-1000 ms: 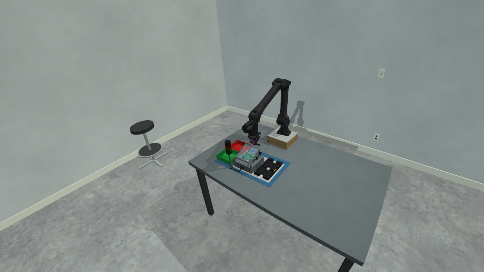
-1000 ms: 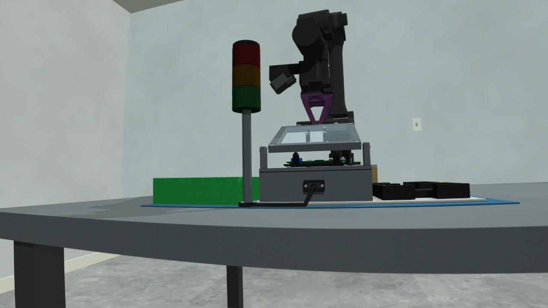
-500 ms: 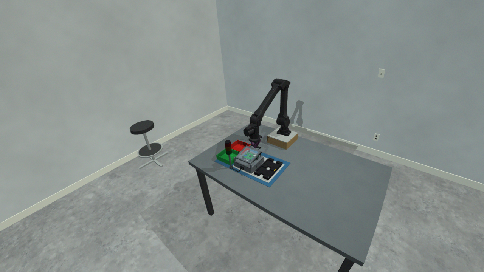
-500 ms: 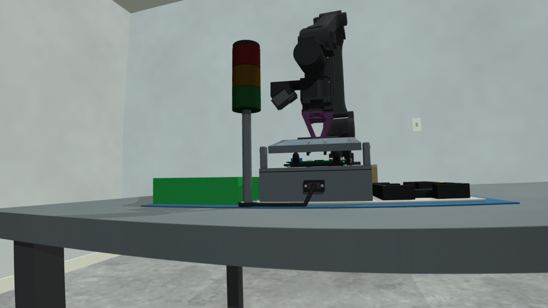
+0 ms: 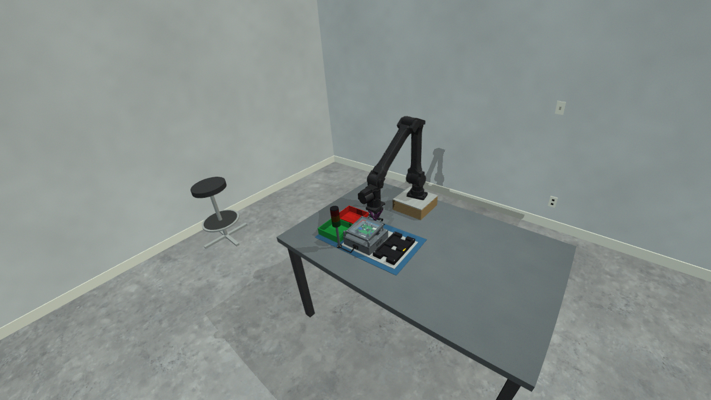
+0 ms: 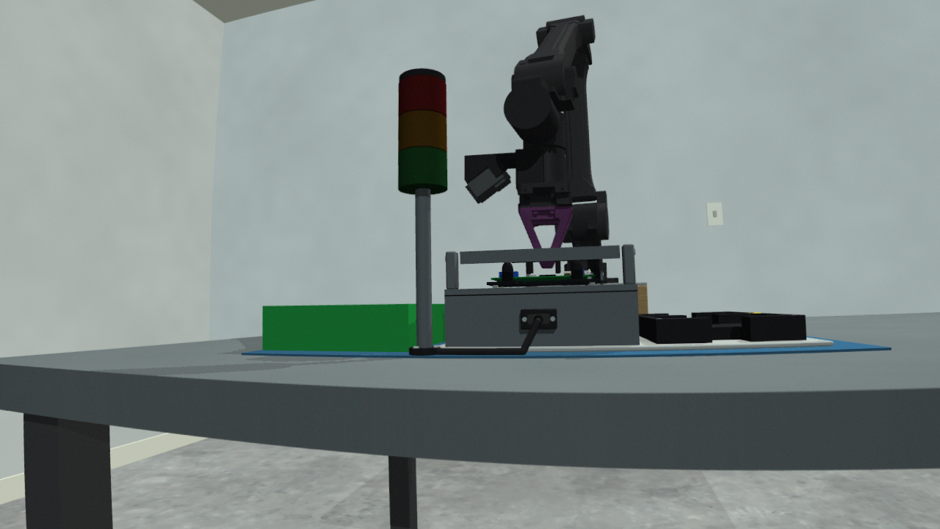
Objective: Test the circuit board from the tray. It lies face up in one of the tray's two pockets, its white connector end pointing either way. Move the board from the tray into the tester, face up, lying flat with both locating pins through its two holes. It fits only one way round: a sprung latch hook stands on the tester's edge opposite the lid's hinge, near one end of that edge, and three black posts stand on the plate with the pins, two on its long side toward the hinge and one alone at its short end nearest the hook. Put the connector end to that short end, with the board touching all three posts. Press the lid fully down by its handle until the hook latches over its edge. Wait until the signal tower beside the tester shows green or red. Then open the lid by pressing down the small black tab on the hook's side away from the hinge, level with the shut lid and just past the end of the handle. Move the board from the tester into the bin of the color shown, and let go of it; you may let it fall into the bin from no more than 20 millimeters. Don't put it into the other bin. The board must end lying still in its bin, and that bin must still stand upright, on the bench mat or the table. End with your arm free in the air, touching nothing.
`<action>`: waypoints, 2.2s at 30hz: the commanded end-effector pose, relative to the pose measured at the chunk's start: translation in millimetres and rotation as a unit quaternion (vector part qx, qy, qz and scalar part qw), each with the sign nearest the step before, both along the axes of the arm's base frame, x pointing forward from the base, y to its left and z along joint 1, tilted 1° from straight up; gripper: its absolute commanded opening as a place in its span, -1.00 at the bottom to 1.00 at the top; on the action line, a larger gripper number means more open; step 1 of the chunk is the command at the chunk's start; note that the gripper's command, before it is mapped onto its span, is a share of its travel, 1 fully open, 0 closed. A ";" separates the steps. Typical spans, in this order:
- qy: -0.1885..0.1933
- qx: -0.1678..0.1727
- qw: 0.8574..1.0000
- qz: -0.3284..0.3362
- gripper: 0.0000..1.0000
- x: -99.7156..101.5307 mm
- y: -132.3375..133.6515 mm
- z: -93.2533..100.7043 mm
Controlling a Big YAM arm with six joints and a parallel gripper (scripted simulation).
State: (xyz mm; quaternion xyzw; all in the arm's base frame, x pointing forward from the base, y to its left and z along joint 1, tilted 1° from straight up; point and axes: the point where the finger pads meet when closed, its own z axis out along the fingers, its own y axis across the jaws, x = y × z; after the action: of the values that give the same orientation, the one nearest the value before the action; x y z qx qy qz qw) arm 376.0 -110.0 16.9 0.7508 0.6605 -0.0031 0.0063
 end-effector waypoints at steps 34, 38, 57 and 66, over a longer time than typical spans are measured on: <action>0.000 0.008 1.000 0.011 -1.00 9.5 3.3 -23.1; 0.000 0.008 1.000 0.011 -1.00 9.5 3.3 -23.1; 0.000 0.008 1.000 0.011 -1.00 9.5 3.3 -23.1; 0.000 0.008 1.000 0.011 -1.00 9.5 3.3 -23.1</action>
State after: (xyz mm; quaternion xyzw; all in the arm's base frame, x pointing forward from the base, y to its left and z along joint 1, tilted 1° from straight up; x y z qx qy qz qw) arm 375.3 -109.9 8.6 0.7508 0.6605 -0.0053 0.0031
